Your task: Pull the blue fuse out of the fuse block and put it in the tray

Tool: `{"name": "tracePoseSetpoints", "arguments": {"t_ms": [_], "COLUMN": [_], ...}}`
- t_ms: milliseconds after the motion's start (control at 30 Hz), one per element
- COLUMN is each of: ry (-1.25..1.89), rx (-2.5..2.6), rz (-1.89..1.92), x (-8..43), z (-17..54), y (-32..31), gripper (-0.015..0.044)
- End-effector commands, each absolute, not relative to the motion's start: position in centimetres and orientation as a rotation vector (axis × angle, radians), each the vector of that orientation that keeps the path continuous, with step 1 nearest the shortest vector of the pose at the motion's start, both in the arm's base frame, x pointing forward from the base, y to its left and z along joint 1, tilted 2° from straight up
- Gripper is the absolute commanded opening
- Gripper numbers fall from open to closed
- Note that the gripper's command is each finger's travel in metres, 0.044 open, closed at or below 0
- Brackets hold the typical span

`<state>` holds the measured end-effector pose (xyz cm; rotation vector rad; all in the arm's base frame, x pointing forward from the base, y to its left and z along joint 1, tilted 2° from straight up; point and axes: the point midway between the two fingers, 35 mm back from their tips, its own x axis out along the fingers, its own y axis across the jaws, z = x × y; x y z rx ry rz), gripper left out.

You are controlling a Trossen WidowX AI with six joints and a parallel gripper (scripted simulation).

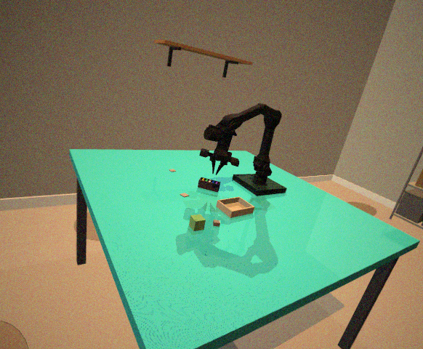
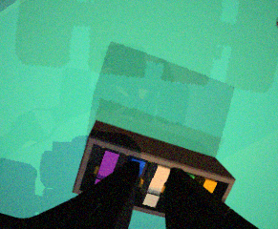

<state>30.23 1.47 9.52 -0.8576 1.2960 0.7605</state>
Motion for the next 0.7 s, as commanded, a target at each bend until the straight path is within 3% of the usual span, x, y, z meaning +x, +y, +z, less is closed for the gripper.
{"name": "tracePoseSetpoints", "arguments": {"t_ms": [0, 667], "ry": [1.464, 1.464], "rx": [-0.702, -0.702], "rz": [0.670, 0.670], "x": [28.7, 28.8], "z": [8.0, 6.9], "y": [-1.1, -1.1], "gripper": [0.0061, 0.0061]}}
